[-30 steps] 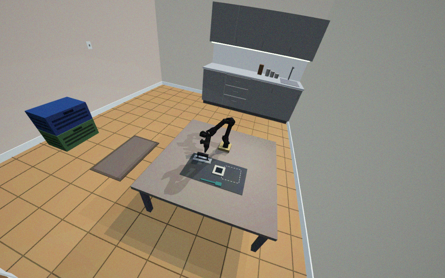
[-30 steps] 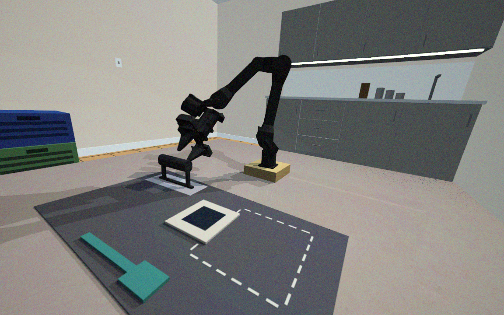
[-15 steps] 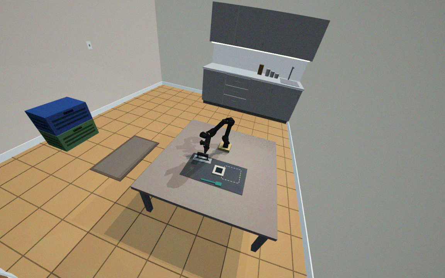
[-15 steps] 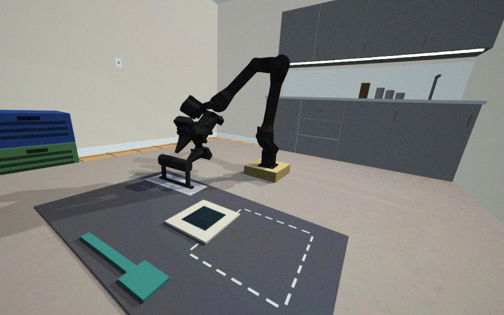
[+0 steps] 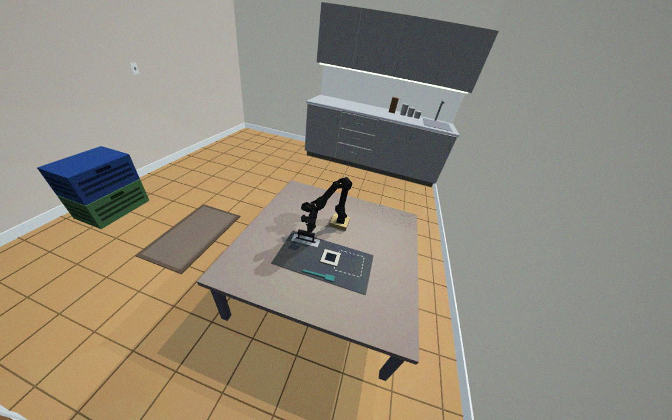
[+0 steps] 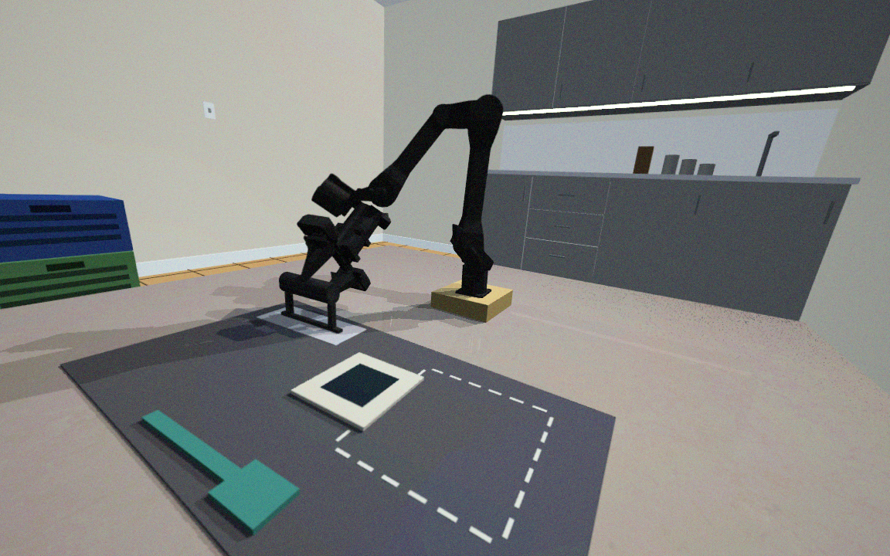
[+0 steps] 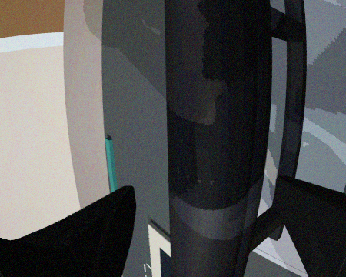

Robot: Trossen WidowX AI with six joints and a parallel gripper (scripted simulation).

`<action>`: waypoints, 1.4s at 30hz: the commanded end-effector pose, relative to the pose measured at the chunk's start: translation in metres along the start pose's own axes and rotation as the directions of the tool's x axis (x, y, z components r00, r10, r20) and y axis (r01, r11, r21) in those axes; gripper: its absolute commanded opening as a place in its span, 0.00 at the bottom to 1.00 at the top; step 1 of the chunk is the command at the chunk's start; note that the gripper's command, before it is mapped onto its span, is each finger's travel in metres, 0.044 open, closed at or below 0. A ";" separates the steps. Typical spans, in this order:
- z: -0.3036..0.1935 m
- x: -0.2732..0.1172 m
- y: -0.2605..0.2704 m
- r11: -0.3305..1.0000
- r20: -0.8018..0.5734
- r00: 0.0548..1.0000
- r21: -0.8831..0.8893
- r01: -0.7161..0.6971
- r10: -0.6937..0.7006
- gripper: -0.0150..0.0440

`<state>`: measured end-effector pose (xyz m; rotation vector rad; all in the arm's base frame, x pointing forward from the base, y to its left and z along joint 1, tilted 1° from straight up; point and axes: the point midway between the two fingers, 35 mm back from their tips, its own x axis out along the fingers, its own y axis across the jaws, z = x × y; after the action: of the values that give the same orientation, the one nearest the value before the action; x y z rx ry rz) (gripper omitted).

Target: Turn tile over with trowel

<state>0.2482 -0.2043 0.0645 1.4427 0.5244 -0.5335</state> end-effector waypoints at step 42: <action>-0.004 0.027 -0.002 0.999 0.020 1.000 0.045 0.006 -0.007 0.30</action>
<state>0.2679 -0.2010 0.0454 1.4774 0.5059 -0.5638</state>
